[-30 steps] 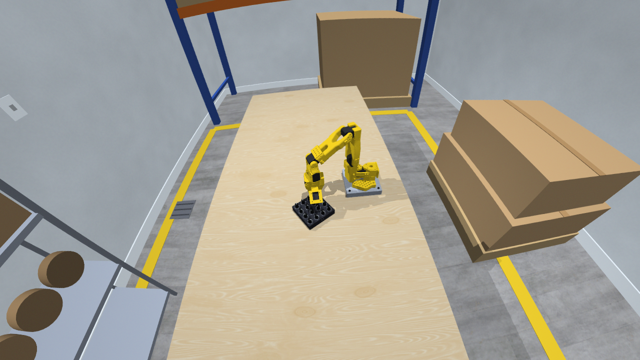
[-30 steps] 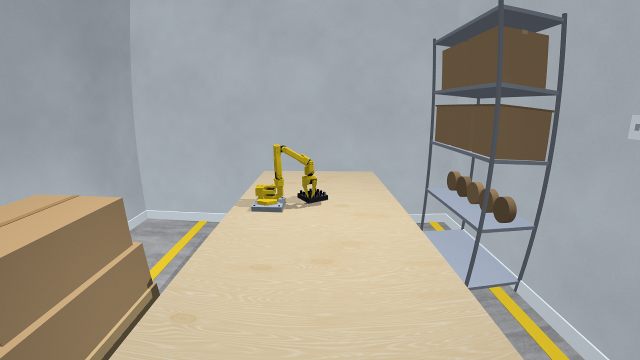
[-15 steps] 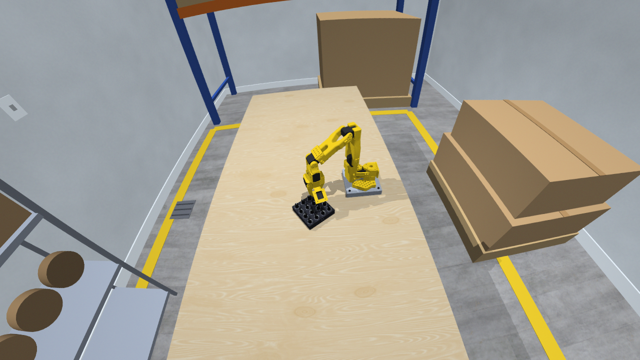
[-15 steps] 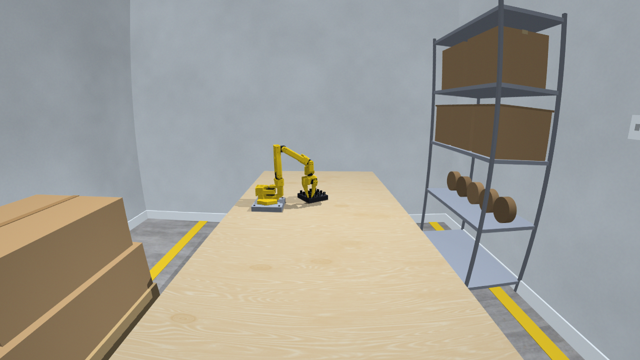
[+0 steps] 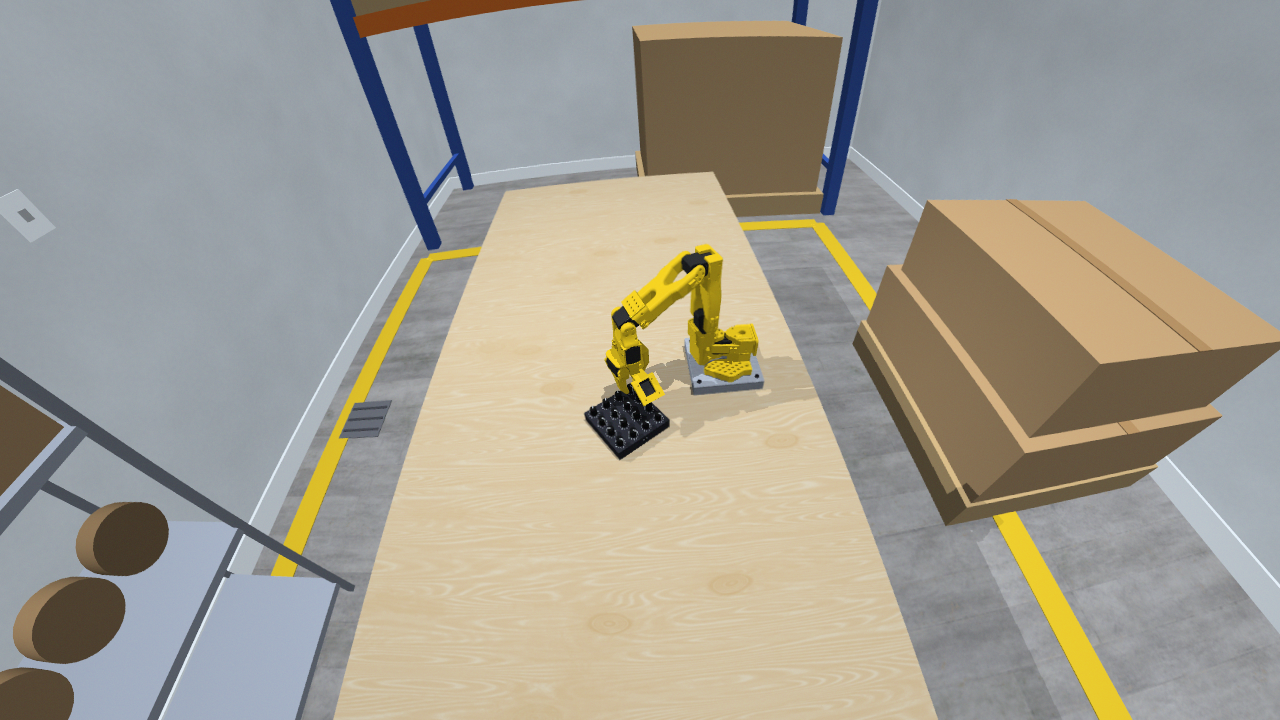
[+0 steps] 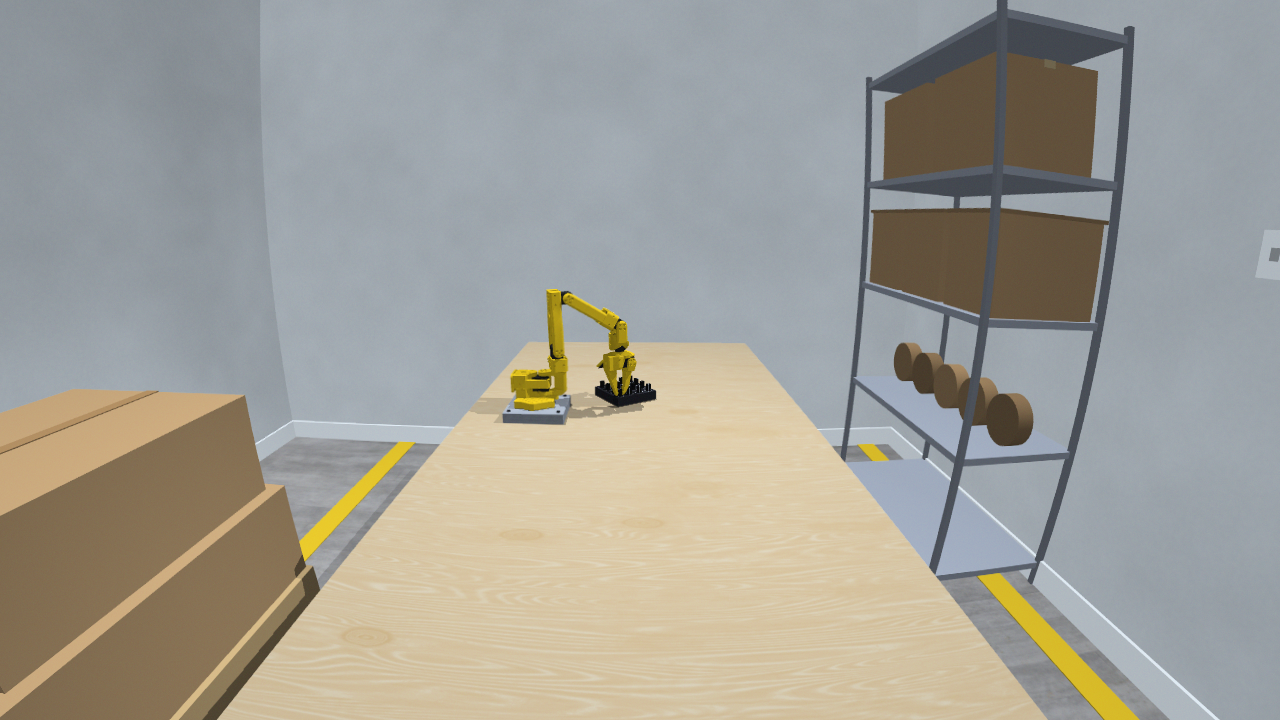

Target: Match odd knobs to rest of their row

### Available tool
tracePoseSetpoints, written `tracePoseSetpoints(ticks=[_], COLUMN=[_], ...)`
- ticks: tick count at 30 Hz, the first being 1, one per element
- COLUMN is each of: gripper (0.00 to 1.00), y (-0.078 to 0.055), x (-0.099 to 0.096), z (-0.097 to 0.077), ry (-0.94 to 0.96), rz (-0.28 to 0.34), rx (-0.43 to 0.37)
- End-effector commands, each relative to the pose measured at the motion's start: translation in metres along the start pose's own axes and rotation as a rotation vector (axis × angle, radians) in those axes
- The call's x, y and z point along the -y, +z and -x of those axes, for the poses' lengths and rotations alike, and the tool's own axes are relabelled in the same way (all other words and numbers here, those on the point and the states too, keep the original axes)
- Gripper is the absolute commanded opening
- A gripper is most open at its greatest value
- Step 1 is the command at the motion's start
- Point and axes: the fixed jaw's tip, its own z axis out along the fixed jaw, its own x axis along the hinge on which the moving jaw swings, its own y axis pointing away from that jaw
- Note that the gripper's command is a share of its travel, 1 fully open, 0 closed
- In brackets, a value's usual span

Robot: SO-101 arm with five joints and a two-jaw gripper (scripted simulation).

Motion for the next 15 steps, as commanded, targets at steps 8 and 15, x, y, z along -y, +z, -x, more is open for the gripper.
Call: tracePoseSetpoints(ticks=[8, 15], gripper=[0.01, 0.01], y=[0.002, 0.002], x=[-0.0022, -0.0021], z=[-0.0023, -0.0028], ry=[-0.185, -0.272], rz=[0.022, 0.022], rx=[0.0, 0.001])
